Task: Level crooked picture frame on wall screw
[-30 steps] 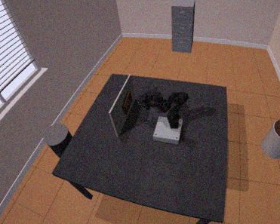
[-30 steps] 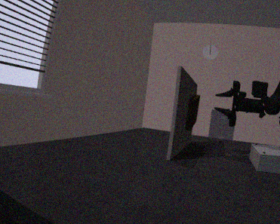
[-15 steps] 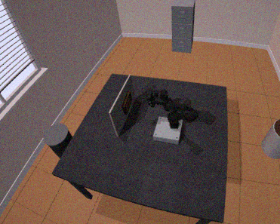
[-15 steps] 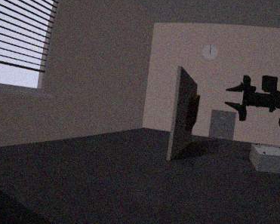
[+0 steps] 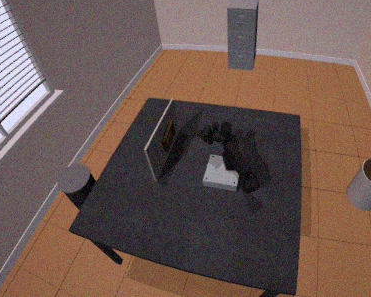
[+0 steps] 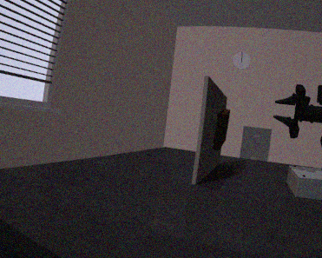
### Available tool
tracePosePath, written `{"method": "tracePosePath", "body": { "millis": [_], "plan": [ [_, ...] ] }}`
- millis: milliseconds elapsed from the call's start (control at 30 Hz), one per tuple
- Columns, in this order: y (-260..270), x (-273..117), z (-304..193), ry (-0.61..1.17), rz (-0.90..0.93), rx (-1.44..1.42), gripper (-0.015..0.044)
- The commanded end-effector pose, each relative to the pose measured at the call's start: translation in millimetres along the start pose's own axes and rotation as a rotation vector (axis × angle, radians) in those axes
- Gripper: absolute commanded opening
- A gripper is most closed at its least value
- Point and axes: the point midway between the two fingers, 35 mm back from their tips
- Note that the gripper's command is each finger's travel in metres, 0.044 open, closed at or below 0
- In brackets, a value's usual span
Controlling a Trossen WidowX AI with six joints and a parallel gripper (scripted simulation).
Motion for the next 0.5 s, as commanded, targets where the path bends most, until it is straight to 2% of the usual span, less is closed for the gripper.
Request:
{"method": "tracePosePath", "body": {
  "millis": [0,467],
  "plan": [
    [-0.2,-0.5,-0.8,0.002,-0.001,0.002,0.0260],
    [1.0,-3.8,-3.8,0.004,0.001,-0.008,0.0260]
  ]
}}
Point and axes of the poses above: the point midway between the two fingers, 35 mm back from their tips, its own x axis out along the fingers, its own y axis across the jaws, z = x × y, and after that the axes turned 14 degrees about -x, right-handed
